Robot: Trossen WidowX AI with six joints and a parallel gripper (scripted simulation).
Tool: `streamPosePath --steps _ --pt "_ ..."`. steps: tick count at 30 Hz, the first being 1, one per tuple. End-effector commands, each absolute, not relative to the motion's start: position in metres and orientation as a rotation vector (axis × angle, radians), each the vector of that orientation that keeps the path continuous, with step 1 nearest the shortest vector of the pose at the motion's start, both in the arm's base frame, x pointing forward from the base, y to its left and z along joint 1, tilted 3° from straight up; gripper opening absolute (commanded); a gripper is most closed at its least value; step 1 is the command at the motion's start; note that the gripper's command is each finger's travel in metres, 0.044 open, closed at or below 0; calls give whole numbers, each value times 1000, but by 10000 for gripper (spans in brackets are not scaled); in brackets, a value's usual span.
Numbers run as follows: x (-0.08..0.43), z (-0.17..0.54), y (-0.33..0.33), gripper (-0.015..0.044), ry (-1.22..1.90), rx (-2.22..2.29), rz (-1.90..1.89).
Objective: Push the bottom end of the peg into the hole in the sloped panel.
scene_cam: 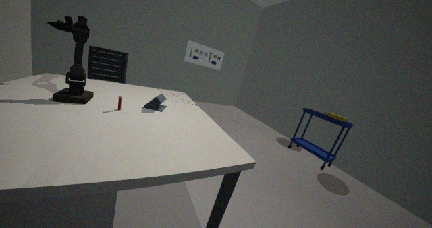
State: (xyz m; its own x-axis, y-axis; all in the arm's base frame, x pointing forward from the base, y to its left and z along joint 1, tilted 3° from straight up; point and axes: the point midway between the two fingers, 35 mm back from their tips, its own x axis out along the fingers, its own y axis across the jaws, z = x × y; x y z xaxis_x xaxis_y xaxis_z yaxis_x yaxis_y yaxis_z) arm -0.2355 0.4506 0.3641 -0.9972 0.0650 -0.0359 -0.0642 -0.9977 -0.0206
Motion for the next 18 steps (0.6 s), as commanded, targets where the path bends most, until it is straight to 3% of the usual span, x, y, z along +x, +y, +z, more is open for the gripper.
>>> streamPosePath --steps 1,18 --pt "-235 364 451 426 -28 -57 3075" --pt "-155 361 485 440 323 -49 2757"
